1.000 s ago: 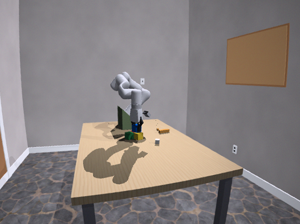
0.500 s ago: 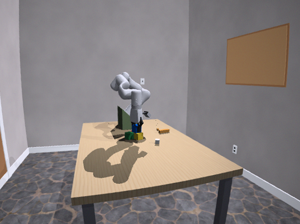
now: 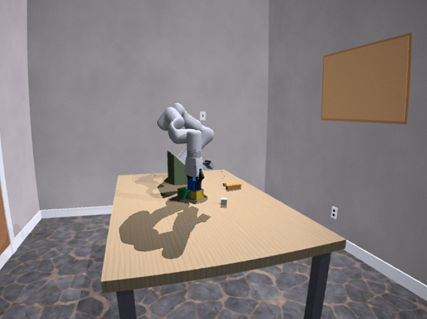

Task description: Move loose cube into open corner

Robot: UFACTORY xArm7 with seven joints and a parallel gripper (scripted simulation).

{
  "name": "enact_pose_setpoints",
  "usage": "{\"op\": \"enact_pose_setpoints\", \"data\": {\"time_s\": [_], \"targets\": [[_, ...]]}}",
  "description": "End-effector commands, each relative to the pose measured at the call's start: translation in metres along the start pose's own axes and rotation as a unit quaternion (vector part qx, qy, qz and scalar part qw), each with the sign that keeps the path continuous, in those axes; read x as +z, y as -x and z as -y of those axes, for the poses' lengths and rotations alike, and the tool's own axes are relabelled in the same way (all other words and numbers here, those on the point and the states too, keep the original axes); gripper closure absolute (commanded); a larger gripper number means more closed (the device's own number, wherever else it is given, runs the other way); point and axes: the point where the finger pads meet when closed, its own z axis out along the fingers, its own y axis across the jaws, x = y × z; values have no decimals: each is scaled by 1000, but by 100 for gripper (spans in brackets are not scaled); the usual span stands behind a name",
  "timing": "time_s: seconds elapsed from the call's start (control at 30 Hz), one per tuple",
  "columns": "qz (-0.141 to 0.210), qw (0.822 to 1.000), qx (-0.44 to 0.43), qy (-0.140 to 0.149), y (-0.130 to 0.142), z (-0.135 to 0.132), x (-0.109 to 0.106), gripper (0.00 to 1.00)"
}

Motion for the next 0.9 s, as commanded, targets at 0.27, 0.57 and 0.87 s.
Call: {"op": "enact_pose_setpoints", "data": {"time_s": [0.27, 0.57, 0.87], "targets": [[2, 1000, 0, 2, 1, -1, 13, 100], [2, 1000, 0, 2, 1, -1, 28, 100], [2, 1000, 0, 2, 1, -1, 40, 100]]}}
